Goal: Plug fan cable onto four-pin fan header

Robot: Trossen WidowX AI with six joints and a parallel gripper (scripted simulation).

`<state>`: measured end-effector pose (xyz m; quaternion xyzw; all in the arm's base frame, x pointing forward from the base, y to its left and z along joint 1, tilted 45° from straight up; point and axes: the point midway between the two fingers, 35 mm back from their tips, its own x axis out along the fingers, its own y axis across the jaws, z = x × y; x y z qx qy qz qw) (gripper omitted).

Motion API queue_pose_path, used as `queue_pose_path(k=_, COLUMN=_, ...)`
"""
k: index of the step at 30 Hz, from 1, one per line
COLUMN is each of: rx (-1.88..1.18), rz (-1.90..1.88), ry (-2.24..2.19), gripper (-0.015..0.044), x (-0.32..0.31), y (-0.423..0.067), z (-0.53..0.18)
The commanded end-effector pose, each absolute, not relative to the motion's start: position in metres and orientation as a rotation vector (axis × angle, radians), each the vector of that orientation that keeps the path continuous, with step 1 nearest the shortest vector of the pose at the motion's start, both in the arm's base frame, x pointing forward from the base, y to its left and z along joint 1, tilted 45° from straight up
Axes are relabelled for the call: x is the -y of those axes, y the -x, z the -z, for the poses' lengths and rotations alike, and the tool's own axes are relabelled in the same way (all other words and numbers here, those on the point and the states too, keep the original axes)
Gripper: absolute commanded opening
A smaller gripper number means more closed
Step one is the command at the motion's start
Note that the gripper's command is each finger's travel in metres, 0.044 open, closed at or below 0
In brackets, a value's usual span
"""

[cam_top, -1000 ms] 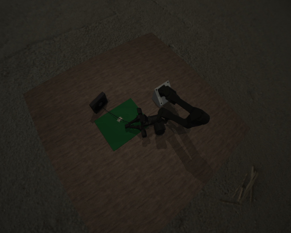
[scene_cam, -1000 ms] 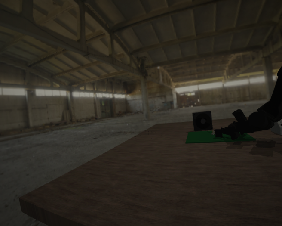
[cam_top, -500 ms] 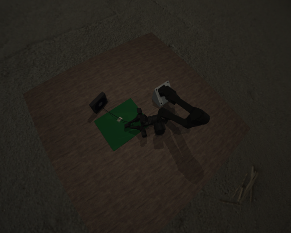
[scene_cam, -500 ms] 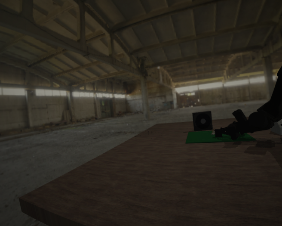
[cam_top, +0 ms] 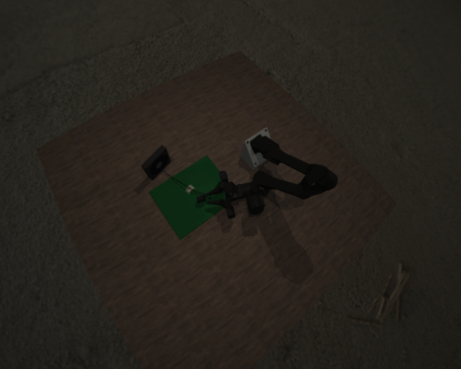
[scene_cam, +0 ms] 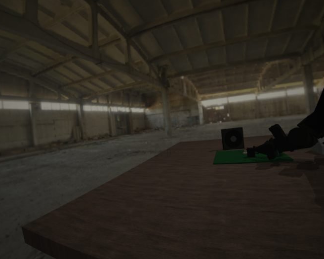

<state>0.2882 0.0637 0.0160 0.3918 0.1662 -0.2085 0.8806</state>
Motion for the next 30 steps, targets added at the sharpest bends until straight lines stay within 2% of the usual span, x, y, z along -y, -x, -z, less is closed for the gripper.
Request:
queue_pose_path(k=1, rx=-0.346, rz=0.436, ry=-0.822, gripper=0.0140, x=-0.066, y=-0.281, z=-0.026)
queue_pose_path(k=29, rx=-0.339, rz=0.431, ry=-0.820, gripper=0.0140, x=-0.052, y=-0.214, z=-0.078)
queue_pose_path(k=30, rx=-0.342, rz=0.432, ry=-0.817, gripper=0.0166, x=-0.052, y=-0.214, z=-0.078)
